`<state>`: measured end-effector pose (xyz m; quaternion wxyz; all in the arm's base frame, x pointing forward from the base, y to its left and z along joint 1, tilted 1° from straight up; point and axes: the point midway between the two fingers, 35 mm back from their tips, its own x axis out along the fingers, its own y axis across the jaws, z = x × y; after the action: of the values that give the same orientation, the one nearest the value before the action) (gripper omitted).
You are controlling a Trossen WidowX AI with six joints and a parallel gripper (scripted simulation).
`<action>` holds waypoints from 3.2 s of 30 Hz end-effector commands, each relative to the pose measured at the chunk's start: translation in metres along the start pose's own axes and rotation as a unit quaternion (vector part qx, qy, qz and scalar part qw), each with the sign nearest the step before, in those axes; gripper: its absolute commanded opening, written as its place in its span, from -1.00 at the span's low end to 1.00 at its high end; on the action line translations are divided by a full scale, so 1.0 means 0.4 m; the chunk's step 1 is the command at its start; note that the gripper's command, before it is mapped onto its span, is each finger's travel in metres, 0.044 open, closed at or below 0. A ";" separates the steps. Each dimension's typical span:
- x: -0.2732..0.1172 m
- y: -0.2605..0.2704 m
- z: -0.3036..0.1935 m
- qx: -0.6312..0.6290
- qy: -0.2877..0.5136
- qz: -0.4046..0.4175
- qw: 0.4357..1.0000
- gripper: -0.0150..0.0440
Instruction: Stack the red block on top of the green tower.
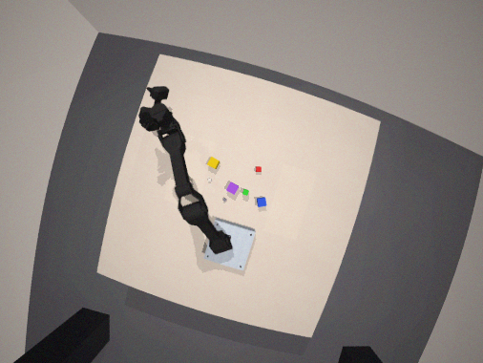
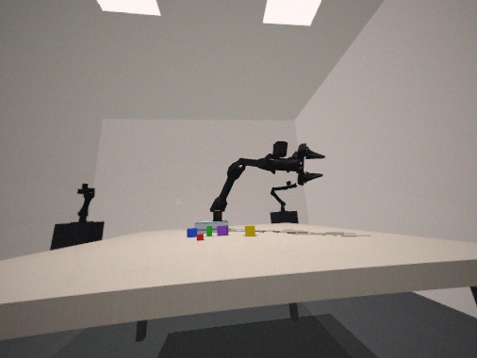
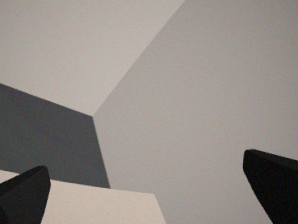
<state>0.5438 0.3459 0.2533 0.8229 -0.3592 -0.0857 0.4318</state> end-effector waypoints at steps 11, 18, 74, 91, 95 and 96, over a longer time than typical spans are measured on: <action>-0.349 -0.070 -0.508 0.227 0.317 -0.013 0.921 1.00; -0.607 -0.026 -0.681 0.348 0.456 -0.025 0.819 1.00; -1.058 0.283 -0.887 0.534 0.632 -0.031 0.560 1.00; -1.058 0.282 -0.886 0.534 0.631 -0.028 0.562 0.56; -1.058 0.282 -0.886 0.534 0.631 -0.028 0.562 0.20; -1.058 0.282 -0.886 0.534 0.631 -0.028 0.562 0.11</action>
<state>0.3711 -0.1227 -0.0081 0.7206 -0.0315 0.6916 0.0379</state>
